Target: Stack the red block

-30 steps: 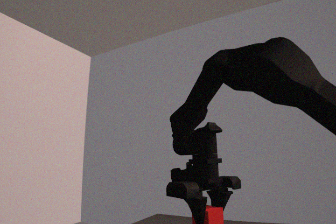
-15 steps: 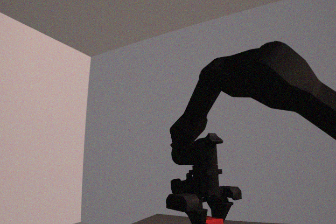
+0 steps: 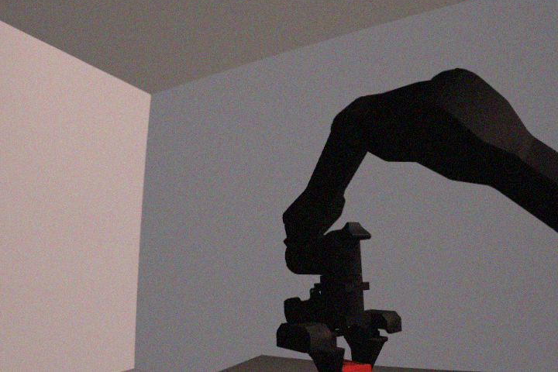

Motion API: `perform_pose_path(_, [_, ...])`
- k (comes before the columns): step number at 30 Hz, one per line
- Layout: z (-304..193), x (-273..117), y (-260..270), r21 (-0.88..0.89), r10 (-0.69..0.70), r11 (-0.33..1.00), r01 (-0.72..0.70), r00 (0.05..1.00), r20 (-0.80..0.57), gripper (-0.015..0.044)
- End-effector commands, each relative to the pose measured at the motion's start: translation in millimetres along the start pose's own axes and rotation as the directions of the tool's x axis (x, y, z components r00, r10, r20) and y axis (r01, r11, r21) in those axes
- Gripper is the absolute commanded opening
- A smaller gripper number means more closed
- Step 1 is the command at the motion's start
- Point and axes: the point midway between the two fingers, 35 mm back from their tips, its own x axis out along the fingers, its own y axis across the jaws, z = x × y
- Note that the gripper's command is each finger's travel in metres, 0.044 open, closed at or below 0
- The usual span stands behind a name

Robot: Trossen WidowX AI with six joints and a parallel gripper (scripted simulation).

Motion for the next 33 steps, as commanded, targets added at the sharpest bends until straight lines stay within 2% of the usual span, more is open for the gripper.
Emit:
perform_pose_path(1, [0.3,1.3,0.3,0.004,0.006,1.000,-0.006,1.000,0.000,0.0000])
perform_pose_path(18, [0.5,-2.8,0.3,0.004,0.006,1.000,-0.006,1.000,0.000,0.0000])
perform_pose_path(33, [0.3,0.7,0.0,0.000,0.000,1.000,0.000,1.000,0.001,0.0394])
